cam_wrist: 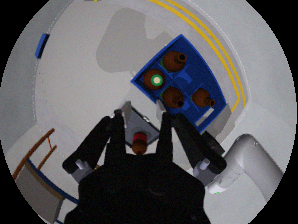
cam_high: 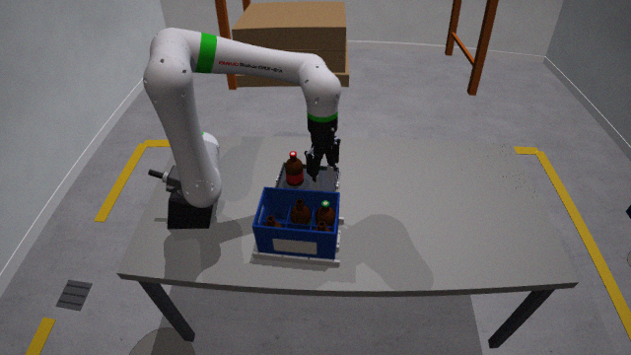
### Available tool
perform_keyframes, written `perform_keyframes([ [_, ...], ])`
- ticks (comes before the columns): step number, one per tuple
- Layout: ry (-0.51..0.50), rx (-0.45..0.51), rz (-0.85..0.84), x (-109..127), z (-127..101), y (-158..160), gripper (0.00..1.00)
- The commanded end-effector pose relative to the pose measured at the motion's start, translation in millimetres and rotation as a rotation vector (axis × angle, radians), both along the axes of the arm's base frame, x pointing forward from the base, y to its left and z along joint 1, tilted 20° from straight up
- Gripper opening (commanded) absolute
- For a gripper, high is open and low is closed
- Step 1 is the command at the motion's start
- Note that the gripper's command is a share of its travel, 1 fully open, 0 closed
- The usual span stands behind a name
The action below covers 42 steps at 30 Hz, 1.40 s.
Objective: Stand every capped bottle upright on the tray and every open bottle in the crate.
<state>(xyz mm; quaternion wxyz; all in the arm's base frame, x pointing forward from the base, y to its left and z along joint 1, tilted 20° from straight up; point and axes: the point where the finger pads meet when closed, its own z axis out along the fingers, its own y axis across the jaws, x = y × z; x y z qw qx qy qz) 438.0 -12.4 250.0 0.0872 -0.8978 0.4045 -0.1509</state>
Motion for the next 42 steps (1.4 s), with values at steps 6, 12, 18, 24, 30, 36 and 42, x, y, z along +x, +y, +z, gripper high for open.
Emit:
perform_keyframes([
  [6,0.000,0.000,0.001,3.4,0.3,-19.1,0.38],
  [12,0.001,0.001,0.001,6.9,0.2,-38.8,0.38],
  [18,0.001,0.002,0.002,10.5,0.2,-58.5,0.38],
  [24,0.000,0.000,0.001,10.1,0.2,-58.3,0.38],
  [30,0.001,0.001,0.001,10.8,0.1,-62.5,0.38],
  [36,0.002,0.002,0.002,11.5,0.0,-66.7,0.38],
  [42,0.001,0.002,0.002,13.0,-7.2,-65.9,0.38],
])
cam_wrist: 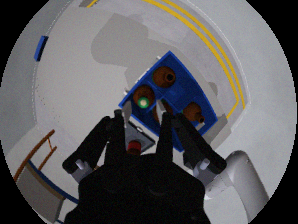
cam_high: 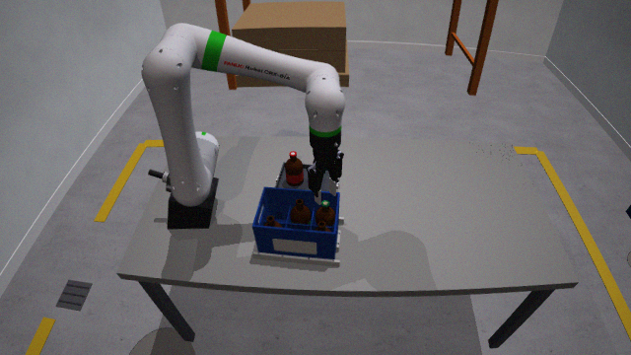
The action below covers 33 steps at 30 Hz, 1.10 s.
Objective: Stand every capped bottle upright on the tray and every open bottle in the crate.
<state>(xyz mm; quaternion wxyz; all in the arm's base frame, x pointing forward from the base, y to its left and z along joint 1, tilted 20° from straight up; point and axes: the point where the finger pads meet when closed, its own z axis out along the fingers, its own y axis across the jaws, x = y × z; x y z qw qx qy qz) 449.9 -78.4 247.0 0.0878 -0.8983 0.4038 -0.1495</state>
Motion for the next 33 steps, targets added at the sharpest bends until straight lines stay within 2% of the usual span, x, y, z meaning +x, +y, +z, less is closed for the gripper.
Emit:
perform_keyframes([
  [1,0.000,0.000,0.000,1.5,-6.0,0.0,0.38],
  [11,0.000,0.000,0.000,5.6,-24.1,-0.1,0.38],
  [33,0.000,0.000,0.000,8.0,-28.6,0.3,0.38],
])
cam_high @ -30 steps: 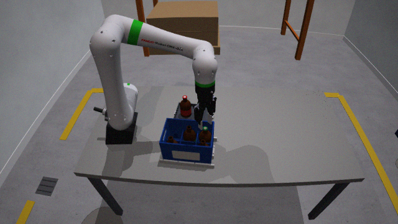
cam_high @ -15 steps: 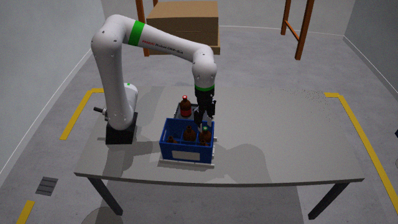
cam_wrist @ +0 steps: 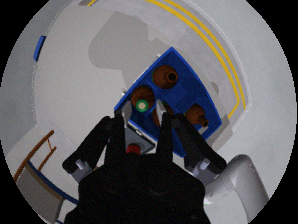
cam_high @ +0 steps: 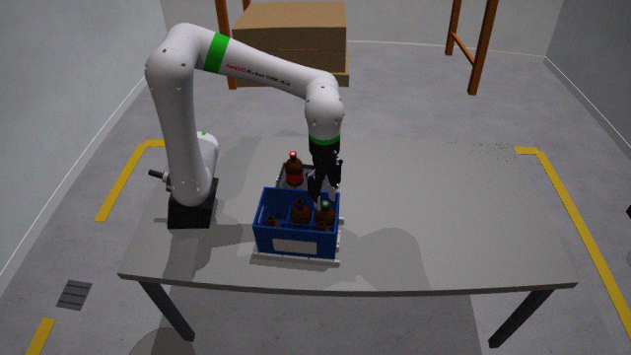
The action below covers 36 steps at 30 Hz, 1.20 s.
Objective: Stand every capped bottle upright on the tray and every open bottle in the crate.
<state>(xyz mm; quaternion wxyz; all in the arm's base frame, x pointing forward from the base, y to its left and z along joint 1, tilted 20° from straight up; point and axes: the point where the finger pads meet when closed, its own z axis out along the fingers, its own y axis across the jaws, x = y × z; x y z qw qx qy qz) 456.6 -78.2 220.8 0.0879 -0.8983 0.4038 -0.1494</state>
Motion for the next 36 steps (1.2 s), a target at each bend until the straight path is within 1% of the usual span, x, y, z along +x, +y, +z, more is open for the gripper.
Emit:
perform_keyframes([
  [1,0.000,0.000,0.000,1.7,-3.6,0.2,0.38],
  [12,0.000,0.000,0.000,7.3,-17.1,1.1,0.38],
  [15,0.000,0.000,0.000,7.1,-16.8,1.0,0.38],
  [31,0.000,0.000,0.000,12.2,-30.8,1.5,0.38],
  [32,0.000,0.000,0.000,11.8,-29.8,1.5,0.00],
  [36,0.000,0.000,0.000,11.8,-29.8,1.5,0.00],
])
